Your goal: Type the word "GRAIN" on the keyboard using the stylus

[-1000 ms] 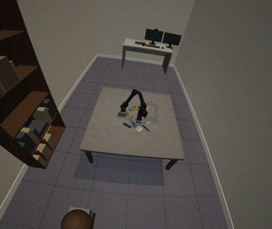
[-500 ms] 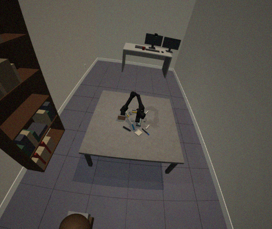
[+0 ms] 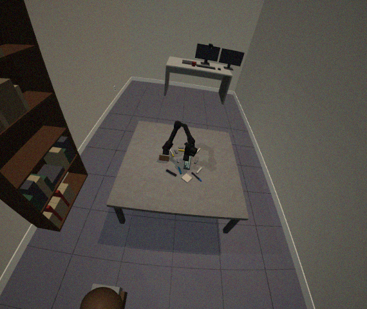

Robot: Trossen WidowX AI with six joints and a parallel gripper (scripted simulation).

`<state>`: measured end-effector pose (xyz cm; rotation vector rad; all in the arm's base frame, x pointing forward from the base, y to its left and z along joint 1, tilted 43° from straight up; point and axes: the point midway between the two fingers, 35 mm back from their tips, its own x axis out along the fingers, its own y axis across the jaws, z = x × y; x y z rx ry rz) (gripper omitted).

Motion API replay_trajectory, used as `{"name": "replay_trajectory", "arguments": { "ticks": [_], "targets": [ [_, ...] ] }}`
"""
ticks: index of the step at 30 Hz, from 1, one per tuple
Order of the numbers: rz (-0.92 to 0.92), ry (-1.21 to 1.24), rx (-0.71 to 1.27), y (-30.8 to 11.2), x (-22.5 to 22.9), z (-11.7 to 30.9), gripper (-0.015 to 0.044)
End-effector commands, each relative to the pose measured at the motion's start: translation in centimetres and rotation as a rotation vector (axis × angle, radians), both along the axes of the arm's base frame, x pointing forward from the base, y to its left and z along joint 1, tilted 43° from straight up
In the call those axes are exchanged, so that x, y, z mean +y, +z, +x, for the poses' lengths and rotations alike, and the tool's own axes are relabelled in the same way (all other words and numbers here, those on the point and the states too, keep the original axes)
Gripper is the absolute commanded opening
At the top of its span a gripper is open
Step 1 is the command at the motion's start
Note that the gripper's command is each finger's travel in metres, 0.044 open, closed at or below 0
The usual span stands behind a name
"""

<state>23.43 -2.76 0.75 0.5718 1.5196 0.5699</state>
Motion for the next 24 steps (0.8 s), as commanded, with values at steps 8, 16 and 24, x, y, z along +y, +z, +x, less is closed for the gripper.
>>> {"name": "replay_trajectory", "arguments": {
  "ticks": [8,16,24],
  "targets": [
    [0.012,0.001,0.007,2.1,2.8,-0.4,0.0000],
    [0.012,0.001,0.007,2.1,2.8,-0.4,0.0000],
    [0.010,0.001,0.008,6.5,-1.3,-0.2,0.0000]
  ]
}}
